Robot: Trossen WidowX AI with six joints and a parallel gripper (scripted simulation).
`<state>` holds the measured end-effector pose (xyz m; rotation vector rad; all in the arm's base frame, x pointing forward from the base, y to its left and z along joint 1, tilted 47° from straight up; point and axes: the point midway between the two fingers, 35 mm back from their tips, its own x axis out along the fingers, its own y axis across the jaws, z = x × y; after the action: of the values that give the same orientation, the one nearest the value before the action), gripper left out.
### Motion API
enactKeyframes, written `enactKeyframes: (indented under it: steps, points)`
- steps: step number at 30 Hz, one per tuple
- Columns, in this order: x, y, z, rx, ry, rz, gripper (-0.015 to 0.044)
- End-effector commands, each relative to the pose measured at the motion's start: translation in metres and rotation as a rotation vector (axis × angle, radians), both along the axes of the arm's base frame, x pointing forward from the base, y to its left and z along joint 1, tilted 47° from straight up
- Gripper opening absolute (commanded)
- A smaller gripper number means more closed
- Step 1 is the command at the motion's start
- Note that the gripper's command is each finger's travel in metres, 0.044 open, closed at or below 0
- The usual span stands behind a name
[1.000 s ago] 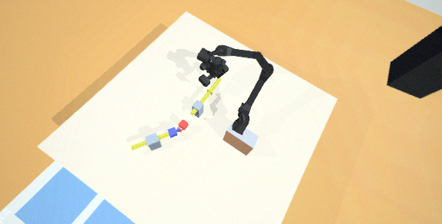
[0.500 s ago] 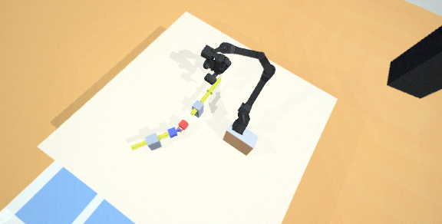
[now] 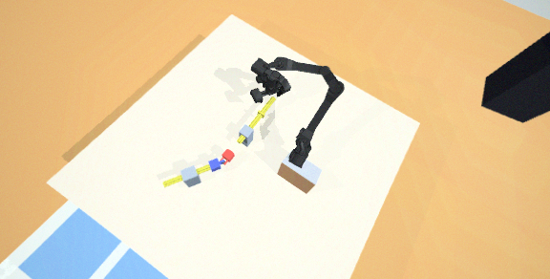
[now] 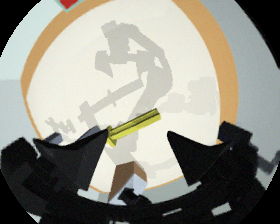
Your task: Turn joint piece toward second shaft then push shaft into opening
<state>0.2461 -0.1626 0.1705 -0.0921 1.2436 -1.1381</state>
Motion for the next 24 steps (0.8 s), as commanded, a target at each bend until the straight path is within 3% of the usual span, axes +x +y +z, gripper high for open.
enactKeyframes:
  steps: [1, 24]
  points:
    - [-0.003, -0.005, -0.006, -0.013, -0.099, -0.096, 0.044]
    - [-0.01, -0.031, -0.028, -0.101, -0.682, -0.617, 0.044]
